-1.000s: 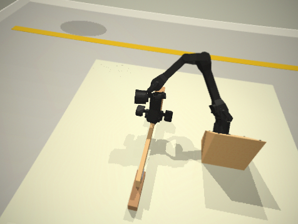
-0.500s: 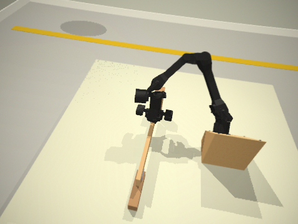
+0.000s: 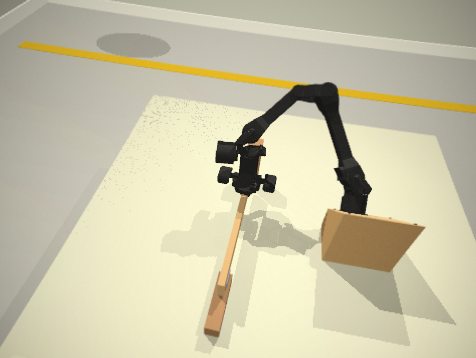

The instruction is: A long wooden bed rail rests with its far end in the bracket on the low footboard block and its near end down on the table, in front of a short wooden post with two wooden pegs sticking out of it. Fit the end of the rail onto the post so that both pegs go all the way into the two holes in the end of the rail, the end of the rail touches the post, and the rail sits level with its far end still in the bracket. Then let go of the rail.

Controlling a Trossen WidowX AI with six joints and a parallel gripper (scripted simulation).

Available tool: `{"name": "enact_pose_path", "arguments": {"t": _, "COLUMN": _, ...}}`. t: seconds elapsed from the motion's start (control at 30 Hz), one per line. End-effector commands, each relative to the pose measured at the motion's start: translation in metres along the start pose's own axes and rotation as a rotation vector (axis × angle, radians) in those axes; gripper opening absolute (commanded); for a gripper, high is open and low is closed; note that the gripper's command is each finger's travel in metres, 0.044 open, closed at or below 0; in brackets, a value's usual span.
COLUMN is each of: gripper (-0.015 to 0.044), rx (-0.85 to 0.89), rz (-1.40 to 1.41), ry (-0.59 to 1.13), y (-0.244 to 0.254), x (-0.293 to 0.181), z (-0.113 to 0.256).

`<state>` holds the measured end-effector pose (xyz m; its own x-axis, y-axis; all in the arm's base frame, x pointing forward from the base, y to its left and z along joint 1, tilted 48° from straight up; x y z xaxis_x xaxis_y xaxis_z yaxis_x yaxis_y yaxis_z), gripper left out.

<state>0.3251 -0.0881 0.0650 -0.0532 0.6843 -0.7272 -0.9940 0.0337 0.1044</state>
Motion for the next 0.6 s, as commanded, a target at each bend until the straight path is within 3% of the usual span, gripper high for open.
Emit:
{"name": "enact_pose_path", "arguments": {"t": 0.0, "gripper": 0.0000, "rx": -0.007, "rz": 0.001, "ry": 0.004, "y": -0.0002, "x": -0.0023, "z": 0.0019}}
{"name": "enact_pose_path", "arguments": {"t": 0.57, "gripper": 0.0000, "rx": -0.007, "rz": 0.001, "ry": 0.004, "y": 0.0009, "x": -0.0076, "z": 0.0029}}
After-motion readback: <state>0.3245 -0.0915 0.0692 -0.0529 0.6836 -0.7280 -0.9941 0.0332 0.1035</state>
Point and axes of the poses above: the point midway between the two fingers, 35 mm back from their tips, its own z axis back along the fingers, its own y axis across the jaws, x = y × z, the point moved 6 cm from there along z, back along the fingers, and after that the axes turned 12 degrees about z, right-handed, at the moved point
